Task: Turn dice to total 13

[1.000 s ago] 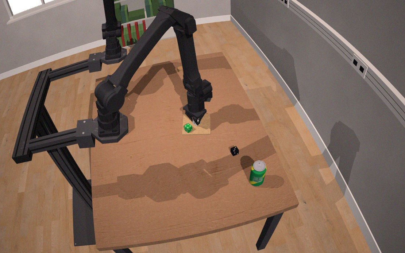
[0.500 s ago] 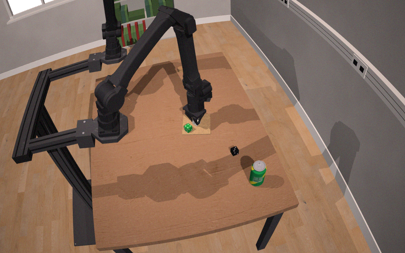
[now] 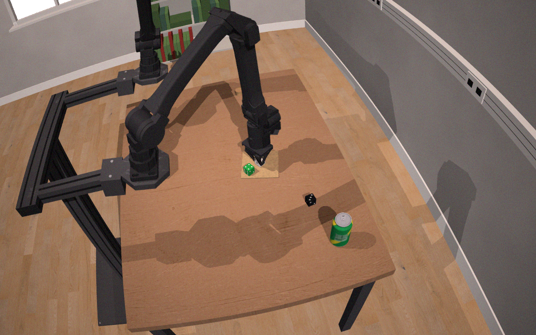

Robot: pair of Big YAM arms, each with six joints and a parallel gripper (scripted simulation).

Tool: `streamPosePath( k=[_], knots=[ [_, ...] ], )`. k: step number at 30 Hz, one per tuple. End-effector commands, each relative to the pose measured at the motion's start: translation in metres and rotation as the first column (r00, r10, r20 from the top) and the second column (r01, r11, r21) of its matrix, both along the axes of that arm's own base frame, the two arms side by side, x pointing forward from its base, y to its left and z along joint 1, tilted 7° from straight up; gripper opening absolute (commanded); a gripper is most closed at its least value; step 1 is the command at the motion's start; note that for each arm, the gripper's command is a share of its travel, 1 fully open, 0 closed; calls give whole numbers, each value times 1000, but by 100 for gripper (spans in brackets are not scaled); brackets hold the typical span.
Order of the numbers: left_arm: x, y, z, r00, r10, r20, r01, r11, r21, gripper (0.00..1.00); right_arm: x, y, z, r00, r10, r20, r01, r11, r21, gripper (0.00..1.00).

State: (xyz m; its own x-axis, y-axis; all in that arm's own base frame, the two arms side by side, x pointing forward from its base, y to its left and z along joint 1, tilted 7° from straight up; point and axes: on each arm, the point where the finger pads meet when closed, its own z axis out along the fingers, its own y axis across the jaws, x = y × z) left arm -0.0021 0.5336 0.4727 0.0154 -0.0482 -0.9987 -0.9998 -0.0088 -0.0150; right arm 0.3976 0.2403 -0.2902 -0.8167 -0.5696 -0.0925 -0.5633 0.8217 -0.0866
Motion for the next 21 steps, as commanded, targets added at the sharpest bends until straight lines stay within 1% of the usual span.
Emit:
streamPosePath(
  k=[1, 21],
  knots=[
    [-3, 4, 38, 1000, 2, -16, -1, 998, 67, 100, -9, -2, -9, 1000, 17, -10, -17, 1000, -5, 26],
    [-3, 4, 38, 1000, 2, -16, -1, 998, 67, 100, -6, 0, -9, 1000, 16, -6, -16, 1000, -3, 26]
  ],
)
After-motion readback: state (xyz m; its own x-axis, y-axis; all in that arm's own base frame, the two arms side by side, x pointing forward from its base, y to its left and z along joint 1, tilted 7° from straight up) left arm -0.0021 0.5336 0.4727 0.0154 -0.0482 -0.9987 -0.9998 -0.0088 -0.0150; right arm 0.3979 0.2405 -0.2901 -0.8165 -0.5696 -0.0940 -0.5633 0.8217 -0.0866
